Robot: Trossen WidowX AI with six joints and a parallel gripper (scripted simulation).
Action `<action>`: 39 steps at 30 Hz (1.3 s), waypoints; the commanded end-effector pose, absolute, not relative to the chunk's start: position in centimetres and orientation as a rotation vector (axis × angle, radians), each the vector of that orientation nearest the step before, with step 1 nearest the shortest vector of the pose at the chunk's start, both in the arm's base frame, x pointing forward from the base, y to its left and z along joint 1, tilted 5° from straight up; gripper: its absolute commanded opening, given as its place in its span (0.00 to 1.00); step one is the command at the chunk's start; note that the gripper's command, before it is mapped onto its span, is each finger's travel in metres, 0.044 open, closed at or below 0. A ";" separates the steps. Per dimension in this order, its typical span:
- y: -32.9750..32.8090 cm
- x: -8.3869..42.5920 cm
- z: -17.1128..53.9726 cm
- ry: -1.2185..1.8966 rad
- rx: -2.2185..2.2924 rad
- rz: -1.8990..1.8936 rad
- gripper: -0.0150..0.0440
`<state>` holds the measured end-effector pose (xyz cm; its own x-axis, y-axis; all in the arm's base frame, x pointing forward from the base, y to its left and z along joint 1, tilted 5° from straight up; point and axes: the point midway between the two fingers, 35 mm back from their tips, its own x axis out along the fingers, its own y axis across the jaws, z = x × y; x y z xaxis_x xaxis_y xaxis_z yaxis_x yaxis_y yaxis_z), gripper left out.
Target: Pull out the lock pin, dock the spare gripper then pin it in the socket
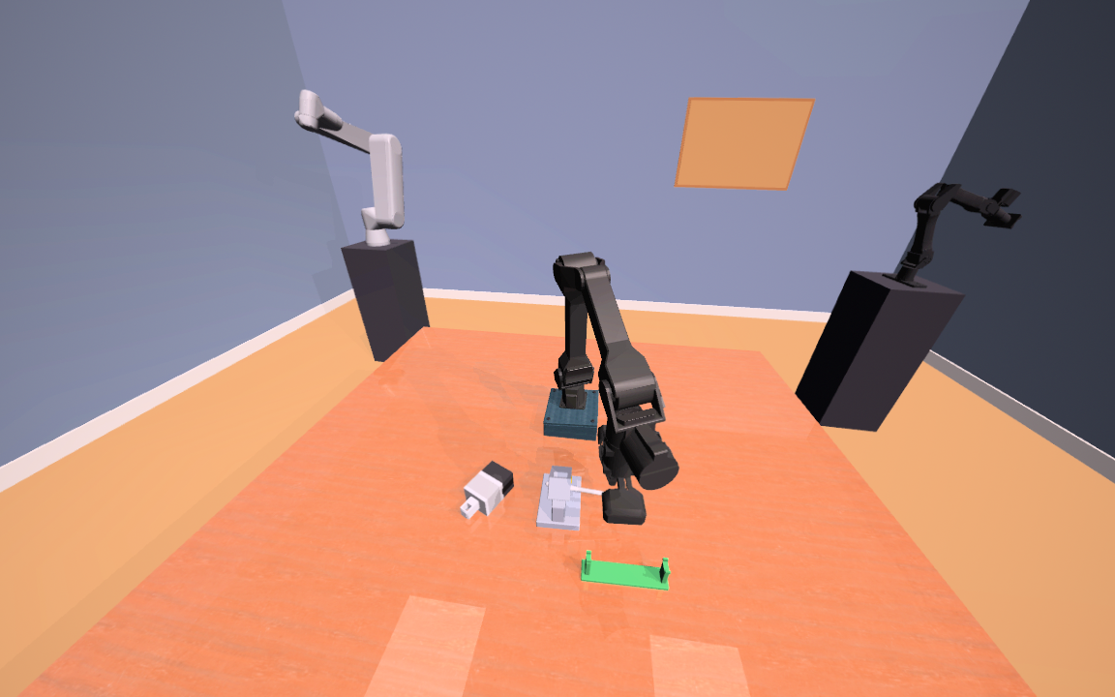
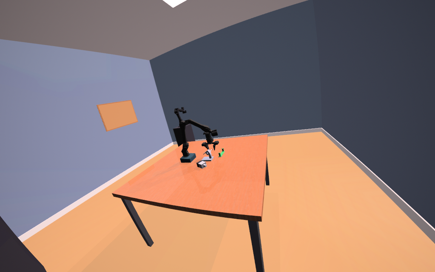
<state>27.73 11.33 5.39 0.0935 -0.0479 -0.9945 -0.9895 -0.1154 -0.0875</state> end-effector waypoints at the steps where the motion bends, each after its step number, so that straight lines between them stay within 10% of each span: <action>1: 11.2 27.6 4.5 1.131 -1.372 1.207 0.76; 12: 11.1 27.6 3.8 1.131 -1.372 1.207 0.76; 23: 11.1 27.6 3.8 1.131 -1.372 1.207 0.27; 39: 11.4 27.6 4.3 1.084 -1.296 1.241 0.25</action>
<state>27.62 11.16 4.01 0.0761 -0.0149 -0.9970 -0.9914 -0.1075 -0.0741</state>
